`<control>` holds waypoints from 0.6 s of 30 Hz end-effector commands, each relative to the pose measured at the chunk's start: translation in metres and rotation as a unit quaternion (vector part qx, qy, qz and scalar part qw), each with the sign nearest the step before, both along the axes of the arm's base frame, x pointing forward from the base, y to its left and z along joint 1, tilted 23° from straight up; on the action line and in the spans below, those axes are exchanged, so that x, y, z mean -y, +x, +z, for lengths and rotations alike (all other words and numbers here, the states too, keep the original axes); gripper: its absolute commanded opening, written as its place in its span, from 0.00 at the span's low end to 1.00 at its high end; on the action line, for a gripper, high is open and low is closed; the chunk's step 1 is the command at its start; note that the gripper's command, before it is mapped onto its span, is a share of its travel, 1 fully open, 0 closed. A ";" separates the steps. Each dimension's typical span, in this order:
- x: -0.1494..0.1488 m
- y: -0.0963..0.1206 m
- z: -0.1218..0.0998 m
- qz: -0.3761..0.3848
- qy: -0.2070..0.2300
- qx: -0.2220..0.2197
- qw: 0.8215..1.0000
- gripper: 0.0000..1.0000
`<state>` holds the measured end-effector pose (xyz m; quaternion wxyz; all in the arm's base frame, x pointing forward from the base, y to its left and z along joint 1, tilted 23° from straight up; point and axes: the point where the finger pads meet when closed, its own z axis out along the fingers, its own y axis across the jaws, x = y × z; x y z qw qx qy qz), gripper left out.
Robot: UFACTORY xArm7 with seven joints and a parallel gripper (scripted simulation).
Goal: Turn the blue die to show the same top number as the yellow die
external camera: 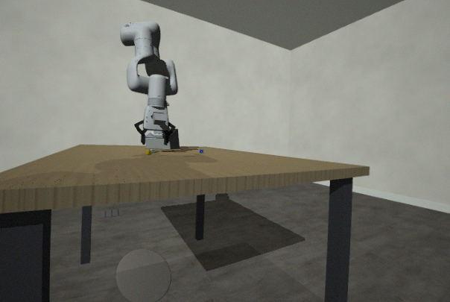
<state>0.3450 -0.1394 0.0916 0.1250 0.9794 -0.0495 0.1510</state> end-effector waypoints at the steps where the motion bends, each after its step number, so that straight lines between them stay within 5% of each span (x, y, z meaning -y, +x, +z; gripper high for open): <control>1: -0.002 0.001 0.000 0.000 0.000 0.001 1.000 1.00; 9: -0.017 0.003 -0.003 0.000 0.000 0.001 1.000 1.00; 18: -0.071 0.009 -0.017 0.000 0.000 0.001 1.000 1.00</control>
